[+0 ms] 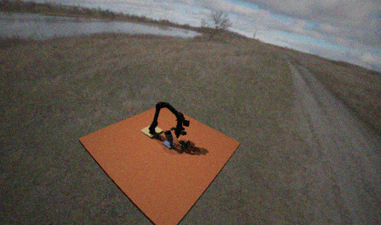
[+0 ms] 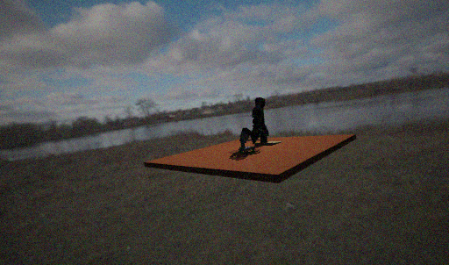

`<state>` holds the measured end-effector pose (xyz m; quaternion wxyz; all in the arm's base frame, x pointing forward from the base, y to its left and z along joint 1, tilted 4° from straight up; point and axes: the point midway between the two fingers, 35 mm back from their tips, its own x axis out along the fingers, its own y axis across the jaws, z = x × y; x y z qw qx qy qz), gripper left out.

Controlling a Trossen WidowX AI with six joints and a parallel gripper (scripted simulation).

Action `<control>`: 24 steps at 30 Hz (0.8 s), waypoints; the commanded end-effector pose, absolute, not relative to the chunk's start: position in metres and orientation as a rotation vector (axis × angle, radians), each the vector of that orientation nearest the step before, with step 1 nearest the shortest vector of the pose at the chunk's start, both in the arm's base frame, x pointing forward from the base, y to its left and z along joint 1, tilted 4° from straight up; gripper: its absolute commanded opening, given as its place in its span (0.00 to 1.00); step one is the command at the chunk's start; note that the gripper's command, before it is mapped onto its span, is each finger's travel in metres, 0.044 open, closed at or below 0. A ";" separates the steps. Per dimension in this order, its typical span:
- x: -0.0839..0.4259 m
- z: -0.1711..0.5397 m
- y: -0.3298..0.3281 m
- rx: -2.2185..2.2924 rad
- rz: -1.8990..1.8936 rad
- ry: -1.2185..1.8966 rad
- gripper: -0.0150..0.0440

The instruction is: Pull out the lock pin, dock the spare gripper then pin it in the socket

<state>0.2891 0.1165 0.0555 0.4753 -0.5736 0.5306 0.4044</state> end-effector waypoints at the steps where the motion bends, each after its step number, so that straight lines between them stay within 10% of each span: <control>1: 0.290 0.058 0.113 -1.401 0.992 1.294 0.25; 24: 0.290 0.056 0.099 -1.399 0.996 1.298 0.25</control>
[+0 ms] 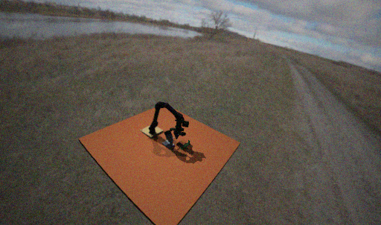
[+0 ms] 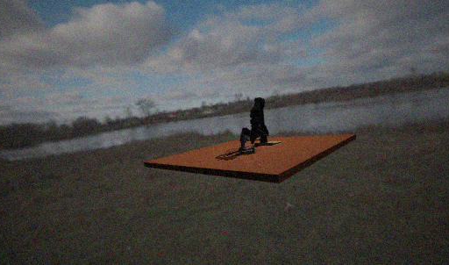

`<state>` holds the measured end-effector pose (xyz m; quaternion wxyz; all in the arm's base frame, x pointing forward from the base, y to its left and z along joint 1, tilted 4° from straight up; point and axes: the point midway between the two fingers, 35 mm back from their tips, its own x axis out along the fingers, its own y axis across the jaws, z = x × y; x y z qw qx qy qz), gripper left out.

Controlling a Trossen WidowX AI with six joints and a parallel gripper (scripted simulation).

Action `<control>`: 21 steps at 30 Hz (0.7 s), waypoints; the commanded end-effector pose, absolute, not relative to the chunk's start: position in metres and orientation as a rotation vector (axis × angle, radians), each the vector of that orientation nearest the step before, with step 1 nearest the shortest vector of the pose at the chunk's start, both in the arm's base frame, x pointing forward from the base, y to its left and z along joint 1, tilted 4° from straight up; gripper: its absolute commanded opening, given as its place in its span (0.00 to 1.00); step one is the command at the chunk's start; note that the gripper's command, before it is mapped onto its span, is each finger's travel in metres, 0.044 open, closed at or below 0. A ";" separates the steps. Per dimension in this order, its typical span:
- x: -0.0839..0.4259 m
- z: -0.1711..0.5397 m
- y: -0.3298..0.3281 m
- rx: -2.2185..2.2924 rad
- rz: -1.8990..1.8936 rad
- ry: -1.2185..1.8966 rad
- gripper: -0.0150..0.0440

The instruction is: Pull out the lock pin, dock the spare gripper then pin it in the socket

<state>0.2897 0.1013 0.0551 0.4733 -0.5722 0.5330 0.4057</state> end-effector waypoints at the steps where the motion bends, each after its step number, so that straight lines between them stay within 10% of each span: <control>1: 0.290 0.056 0.098 -1.398 0.996 1.298 0.25; 21: 0.291 0.056 0.085 -1.396 1.002 1.302 0.25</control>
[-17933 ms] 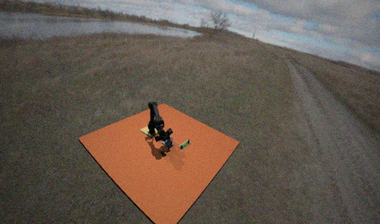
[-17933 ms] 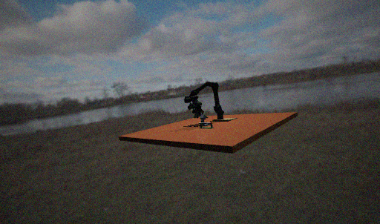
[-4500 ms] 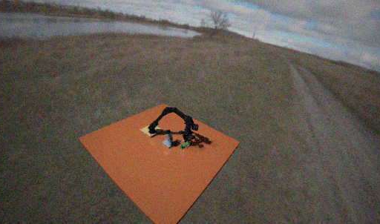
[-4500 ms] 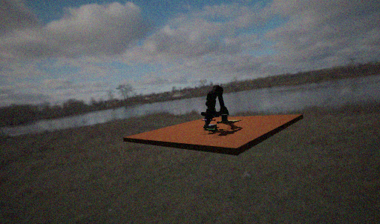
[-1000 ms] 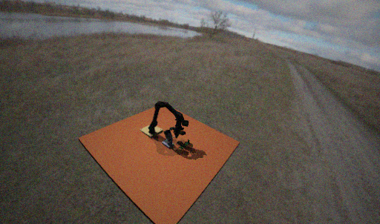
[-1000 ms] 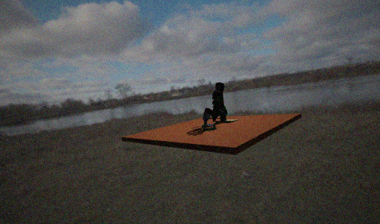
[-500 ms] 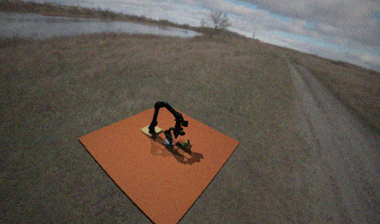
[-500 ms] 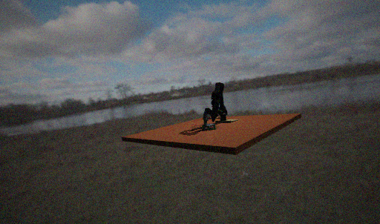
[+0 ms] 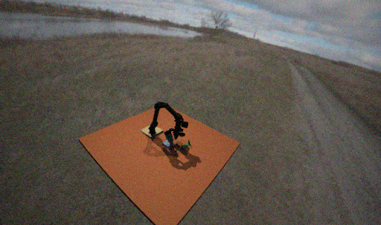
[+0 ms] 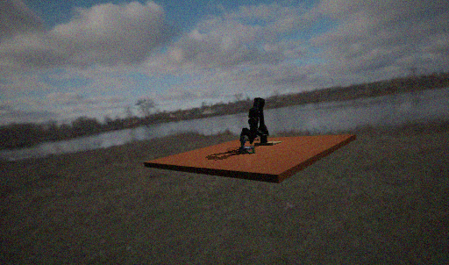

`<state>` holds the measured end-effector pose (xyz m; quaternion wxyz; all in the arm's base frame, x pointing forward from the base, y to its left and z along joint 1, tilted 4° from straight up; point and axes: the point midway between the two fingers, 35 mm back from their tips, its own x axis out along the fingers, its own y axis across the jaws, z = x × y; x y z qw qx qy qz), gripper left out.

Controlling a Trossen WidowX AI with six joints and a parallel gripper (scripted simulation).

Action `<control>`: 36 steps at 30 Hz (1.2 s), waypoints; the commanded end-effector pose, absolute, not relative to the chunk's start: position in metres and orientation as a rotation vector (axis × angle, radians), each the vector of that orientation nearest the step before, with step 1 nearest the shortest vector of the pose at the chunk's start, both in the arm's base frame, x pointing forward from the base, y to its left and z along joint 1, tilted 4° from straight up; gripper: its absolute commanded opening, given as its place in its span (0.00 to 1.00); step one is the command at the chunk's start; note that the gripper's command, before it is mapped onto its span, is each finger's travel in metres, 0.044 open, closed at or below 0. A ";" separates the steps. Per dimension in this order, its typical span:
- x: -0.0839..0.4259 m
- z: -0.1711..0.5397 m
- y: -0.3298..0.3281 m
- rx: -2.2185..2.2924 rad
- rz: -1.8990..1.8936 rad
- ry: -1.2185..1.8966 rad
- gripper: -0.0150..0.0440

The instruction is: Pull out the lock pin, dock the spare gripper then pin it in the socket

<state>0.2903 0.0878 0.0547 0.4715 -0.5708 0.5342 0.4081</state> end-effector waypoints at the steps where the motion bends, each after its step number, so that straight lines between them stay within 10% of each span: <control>1: 0.291 0.056 0.085 -1.396 1.002 1.303 0.25; 36: 0.290 0.055 0.061 -1.391 1.015 1.312 0.25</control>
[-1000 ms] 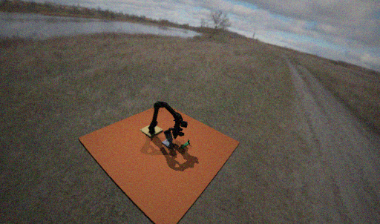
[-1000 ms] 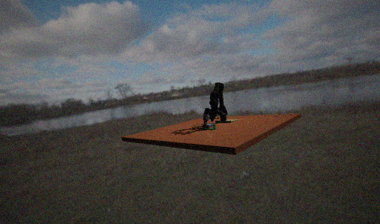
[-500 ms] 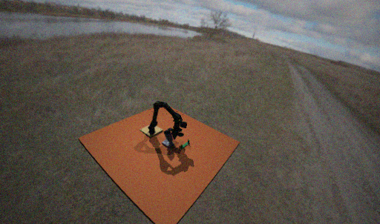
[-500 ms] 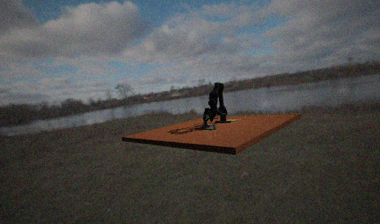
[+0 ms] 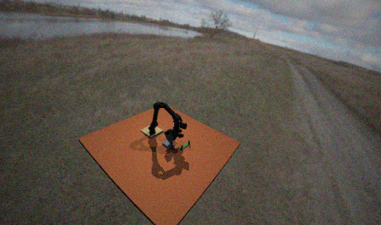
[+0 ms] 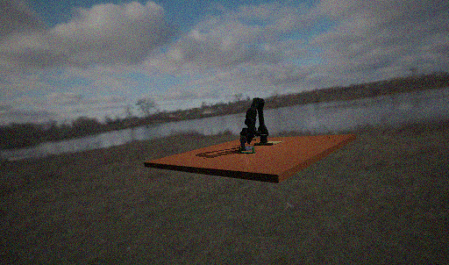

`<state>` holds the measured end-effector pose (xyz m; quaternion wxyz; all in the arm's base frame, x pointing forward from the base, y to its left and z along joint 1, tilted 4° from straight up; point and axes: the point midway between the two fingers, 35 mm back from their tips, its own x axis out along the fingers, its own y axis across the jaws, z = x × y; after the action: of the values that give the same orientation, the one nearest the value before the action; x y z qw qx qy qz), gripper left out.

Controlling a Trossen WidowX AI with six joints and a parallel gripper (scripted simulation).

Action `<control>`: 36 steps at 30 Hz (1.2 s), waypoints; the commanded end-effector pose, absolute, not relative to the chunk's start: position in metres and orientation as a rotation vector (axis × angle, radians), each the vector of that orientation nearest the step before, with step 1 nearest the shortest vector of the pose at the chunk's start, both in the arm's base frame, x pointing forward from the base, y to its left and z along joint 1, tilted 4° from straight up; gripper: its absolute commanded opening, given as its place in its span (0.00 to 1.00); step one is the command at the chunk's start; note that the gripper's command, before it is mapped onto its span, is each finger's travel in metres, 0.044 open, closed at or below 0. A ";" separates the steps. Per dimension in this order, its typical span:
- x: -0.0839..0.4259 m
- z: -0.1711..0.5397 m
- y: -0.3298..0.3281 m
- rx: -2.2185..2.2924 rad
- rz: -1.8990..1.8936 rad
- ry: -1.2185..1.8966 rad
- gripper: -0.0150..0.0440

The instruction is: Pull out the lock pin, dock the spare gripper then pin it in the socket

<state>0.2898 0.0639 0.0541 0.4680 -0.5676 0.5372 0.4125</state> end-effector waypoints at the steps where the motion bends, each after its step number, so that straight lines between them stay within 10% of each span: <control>1: 0.290 0.055 0.061 -1.391 1.015 1.313 0.25; 15: 0.290 0.055 0.053 -1.389 1.019 1.316 0.25; 23: 0.290 0.054 0.054 -1.389 1.016 1.322 0.59; 36: 0.290 0.068 0.064 -1.389 1.021 1.325 0.59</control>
<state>0.2896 0.0592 0.0618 0.4644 -0.5658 0.5396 0.4160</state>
